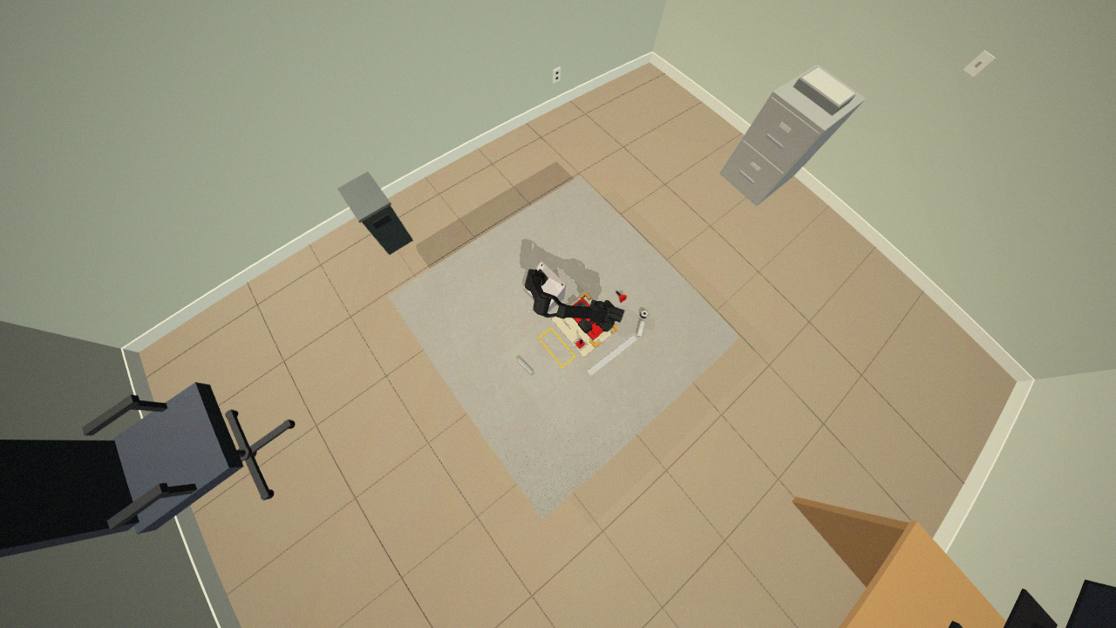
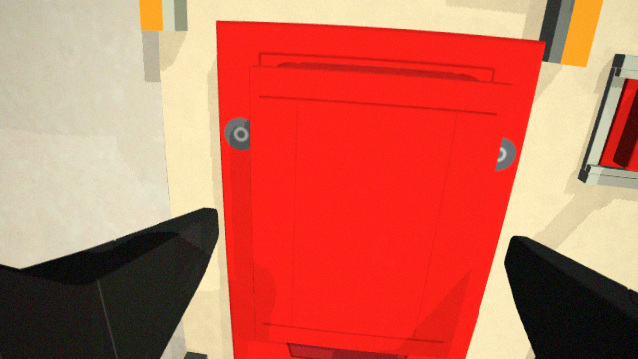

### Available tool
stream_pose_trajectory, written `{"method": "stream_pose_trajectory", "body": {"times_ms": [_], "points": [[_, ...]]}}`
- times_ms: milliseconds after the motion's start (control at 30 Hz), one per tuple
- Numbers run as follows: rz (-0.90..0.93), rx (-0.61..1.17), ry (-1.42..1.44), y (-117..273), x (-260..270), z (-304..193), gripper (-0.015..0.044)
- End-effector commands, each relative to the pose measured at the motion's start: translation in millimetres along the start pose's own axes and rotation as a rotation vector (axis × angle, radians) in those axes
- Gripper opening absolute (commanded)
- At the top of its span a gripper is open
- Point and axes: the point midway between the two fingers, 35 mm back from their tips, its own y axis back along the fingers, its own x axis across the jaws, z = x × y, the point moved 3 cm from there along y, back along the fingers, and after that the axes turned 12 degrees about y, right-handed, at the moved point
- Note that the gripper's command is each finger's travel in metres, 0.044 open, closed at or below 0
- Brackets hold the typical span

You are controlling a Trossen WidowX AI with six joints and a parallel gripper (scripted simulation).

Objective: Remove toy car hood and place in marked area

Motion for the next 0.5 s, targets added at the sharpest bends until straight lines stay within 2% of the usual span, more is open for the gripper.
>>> {"method": "stream_pose_trajectory", "body": {"times_ms": [0,467], "points": [[-0.004,0.002,0.003,-3.0,-0.3,-0.6,0.0440],[-0.004,0.002,0.003,-9.9,-0.4,-0.5,0.0440]]}}
